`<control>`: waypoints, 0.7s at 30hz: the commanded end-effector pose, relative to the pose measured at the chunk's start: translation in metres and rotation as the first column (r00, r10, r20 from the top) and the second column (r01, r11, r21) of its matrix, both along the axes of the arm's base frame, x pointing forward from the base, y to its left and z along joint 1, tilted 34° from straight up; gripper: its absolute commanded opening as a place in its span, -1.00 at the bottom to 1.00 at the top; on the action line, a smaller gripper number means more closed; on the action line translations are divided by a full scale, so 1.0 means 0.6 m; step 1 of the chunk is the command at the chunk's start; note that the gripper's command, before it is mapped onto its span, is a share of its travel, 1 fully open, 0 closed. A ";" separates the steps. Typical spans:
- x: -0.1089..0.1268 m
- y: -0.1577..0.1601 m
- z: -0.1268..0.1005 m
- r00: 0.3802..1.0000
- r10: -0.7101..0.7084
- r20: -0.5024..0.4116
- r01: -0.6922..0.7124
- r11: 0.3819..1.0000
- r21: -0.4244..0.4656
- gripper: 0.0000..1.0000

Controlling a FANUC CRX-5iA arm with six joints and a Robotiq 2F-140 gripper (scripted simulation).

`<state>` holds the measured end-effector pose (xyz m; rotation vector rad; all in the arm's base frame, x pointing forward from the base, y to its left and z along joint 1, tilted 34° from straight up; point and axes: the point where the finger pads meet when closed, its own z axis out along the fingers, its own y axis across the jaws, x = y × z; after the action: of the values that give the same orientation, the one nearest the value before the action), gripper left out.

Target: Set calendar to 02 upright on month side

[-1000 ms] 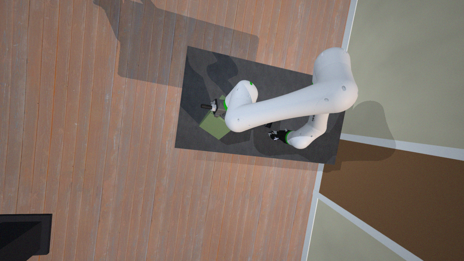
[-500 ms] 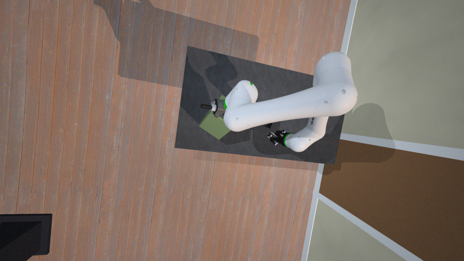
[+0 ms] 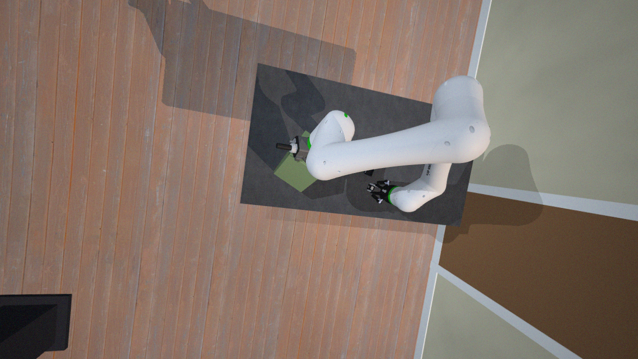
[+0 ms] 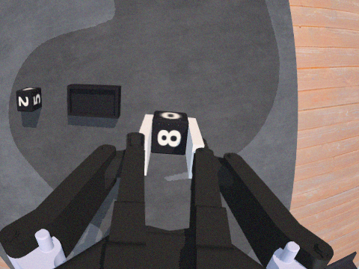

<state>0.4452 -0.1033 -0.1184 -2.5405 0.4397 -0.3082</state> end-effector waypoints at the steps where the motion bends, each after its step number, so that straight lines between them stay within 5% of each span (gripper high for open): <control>1: 0.000 0.000 0.000 1.000 0.000 0.000 0.000 1.000 0.000 -0.66; 21: 0.011 0.016 -0.029 1.000 0.000 0.000 0.000 1.000 0.000 -0.66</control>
<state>0.4493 -0.0966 -0.1303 -2.5405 0.4395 -0.3081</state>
